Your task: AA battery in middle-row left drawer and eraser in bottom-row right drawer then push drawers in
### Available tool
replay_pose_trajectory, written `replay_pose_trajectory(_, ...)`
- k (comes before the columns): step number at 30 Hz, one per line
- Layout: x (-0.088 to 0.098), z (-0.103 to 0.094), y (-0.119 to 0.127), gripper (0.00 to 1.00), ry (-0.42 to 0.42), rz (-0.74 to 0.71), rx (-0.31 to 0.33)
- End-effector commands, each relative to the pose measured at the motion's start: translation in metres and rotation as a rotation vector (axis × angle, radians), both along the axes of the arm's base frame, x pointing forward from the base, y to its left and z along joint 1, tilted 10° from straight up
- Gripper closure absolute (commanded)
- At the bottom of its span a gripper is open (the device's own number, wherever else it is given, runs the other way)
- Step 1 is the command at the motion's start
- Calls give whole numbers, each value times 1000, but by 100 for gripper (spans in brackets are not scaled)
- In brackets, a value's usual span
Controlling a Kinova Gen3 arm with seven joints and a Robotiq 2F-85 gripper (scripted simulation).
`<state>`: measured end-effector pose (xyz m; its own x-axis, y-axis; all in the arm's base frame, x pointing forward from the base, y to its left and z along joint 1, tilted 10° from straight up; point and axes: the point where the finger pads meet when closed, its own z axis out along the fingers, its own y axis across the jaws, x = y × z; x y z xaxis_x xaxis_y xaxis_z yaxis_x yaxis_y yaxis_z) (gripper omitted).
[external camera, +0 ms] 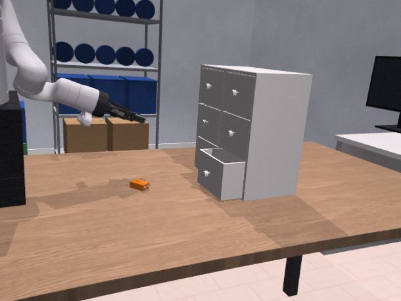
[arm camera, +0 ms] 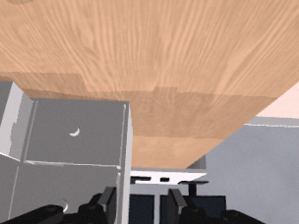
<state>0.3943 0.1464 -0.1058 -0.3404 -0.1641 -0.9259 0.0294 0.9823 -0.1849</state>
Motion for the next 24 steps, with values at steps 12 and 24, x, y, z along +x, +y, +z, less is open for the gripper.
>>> replay_pose_trajectory(12,-3,0,8,62,0,3,5)
replay_pose_trajectory(24,-4,0,9,62,0,3,5)
